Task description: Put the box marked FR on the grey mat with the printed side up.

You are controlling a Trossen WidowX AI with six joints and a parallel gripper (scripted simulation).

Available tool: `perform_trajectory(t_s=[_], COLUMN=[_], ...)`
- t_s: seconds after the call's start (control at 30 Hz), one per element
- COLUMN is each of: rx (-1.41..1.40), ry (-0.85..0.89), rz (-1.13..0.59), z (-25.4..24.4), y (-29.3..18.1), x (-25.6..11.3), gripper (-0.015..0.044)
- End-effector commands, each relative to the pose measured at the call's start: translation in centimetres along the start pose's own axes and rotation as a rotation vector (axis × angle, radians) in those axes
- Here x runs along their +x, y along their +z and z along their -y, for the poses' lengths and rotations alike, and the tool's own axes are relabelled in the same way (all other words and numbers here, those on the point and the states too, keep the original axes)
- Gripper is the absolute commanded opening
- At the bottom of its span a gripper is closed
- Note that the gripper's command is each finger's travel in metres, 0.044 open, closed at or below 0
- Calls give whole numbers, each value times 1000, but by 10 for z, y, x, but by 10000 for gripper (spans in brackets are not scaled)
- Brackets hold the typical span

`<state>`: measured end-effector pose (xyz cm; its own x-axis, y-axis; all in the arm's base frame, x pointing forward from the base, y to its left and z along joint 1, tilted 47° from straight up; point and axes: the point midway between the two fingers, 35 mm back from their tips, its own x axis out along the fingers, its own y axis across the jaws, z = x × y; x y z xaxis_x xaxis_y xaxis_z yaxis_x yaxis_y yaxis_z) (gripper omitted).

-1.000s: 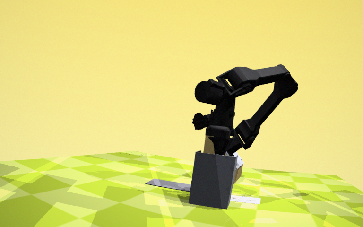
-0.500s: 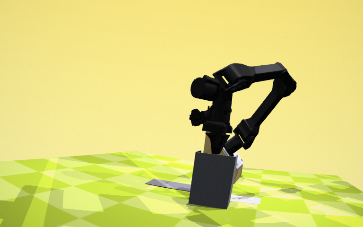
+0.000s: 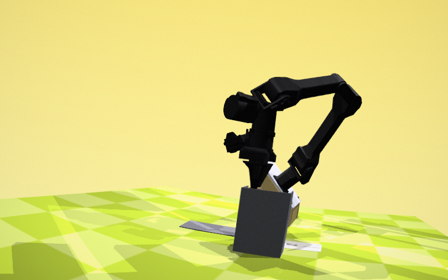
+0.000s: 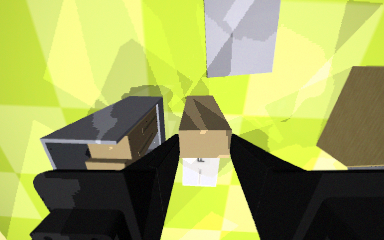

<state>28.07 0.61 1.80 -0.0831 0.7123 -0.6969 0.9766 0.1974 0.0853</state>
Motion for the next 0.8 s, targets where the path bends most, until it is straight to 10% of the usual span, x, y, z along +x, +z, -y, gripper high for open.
perform_trajectory(t_s=[0.0,0.77], rx=[-7,-47], ry=[-7,-11], rz=[1,-3], z=[8,44], y=[10,46], x=[1,0], gripper=[152,152])
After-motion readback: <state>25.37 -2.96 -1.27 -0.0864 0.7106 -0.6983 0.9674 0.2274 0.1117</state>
